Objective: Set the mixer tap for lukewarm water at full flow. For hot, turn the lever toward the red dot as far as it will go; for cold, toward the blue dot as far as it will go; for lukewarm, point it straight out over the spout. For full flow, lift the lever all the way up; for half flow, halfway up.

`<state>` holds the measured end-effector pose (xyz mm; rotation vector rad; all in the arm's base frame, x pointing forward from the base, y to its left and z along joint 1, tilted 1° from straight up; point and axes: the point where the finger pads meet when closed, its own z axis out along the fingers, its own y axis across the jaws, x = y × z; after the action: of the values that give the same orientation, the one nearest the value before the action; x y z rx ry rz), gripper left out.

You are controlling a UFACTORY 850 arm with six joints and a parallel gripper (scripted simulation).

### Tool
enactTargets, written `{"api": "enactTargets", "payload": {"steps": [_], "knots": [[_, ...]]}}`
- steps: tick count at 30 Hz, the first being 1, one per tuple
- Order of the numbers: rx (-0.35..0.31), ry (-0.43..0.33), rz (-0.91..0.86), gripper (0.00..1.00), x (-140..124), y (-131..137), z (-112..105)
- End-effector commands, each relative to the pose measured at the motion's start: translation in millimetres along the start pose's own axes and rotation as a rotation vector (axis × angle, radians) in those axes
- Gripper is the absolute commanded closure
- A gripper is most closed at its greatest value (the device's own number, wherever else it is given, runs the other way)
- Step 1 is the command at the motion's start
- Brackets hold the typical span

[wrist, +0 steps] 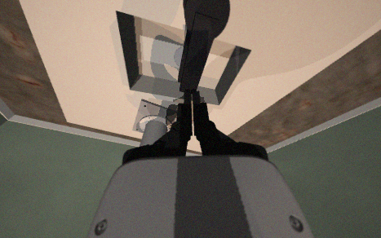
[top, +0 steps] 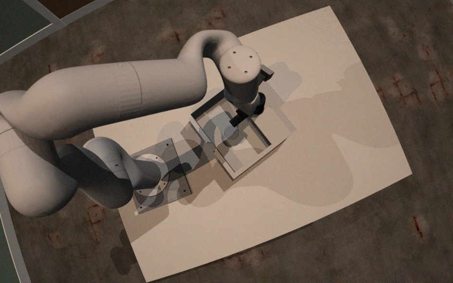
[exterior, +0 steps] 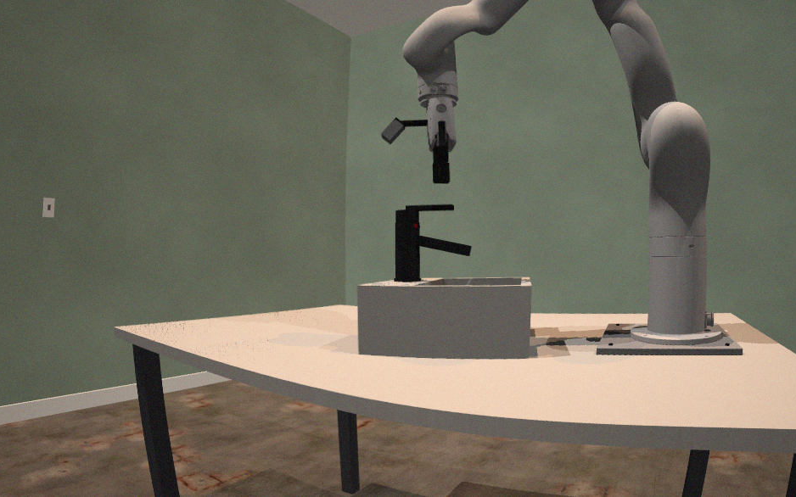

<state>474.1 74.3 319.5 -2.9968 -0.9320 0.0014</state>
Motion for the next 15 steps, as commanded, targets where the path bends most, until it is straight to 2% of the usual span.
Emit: {"api": "enactTargets", "payload": {"steps": [1, 12, 14, 15], "knots": [[0.009, 0.008, -0.234, 1.00, 0.6, 0.2, -2.3], [-0.010, -0.001, -0.725, 1.00, 0.5, 0.0, -7.5], [-0.010, -0.001, -0.725, 1.00, 0.5, 0.0, -7.5], [-0.013, -0.002, -0.853, 1.00, 0.5, 0.0, -8.1]]}}
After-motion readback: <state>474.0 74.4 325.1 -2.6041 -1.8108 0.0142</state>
